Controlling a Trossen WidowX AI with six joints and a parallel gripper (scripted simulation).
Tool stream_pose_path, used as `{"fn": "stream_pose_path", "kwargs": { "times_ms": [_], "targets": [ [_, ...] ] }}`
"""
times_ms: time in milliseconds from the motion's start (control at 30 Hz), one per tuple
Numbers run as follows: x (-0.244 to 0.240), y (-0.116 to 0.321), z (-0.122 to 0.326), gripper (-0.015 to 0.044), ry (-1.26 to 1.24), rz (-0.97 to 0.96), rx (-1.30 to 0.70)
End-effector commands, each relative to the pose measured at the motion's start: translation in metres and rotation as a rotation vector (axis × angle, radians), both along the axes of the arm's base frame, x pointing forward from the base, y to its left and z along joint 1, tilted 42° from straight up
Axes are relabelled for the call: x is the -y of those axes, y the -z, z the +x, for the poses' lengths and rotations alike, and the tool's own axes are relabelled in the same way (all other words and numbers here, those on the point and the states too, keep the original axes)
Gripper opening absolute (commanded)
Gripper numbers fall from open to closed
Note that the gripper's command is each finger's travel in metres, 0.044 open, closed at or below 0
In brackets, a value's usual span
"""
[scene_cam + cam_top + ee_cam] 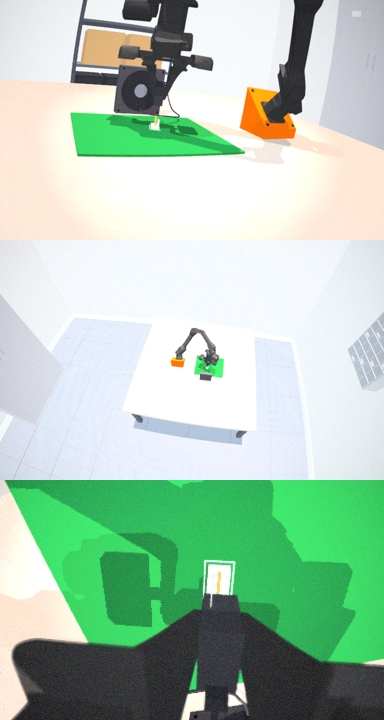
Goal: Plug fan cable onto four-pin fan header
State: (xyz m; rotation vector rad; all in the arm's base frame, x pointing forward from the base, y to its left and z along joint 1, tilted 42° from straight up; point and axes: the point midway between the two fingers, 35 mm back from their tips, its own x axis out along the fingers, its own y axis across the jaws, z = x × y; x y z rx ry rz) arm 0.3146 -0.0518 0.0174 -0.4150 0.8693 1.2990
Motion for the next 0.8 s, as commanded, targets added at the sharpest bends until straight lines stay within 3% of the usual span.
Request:
{"fn": "stream_pose_path", "kwargs": {
  "times_ms": [0, 767],
  "targets": [
    [-0.002, -0.002, 0.001, 0.0000, 0.003, -0.002, -0.004],
    [-0.017, 0.014, 0.001, 0.0000, 0.004, -0.001, -0.005]
  ]
}}
